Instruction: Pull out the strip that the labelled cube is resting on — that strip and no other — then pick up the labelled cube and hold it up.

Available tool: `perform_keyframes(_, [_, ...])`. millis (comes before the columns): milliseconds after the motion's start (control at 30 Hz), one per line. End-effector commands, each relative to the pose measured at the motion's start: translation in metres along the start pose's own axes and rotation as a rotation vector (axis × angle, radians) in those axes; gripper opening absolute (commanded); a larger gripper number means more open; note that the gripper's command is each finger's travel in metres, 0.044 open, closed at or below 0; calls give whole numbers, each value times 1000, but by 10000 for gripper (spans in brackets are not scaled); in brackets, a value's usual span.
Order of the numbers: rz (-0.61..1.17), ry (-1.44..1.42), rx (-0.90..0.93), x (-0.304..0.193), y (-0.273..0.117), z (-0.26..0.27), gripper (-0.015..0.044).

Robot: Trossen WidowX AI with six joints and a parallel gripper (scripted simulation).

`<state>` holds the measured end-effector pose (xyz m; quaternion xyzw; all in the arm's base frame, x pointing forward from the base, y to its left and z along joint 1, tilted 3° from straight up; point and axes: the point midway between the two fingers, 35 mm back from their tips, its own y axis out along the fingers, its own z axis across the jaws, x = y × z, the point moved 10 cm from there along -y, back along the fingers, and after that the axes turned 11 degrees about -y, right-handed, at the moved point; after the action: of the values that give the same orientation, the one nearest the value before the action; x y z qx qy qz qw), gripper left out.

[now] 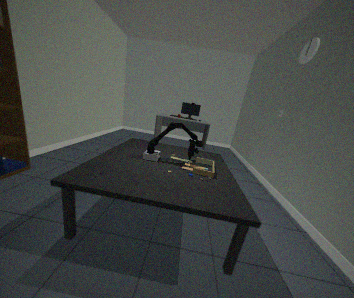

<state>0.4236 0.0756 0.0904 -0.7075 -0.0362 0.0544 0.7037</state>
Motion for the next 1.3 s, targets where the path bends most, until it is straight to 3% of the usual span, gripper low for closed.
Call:
perform_keyframes(0, [-10, -1, -1, -13, -12, -1, 0])
perform_keyframes(1267, [0, -3, -3, -122, -28, -6, 0])
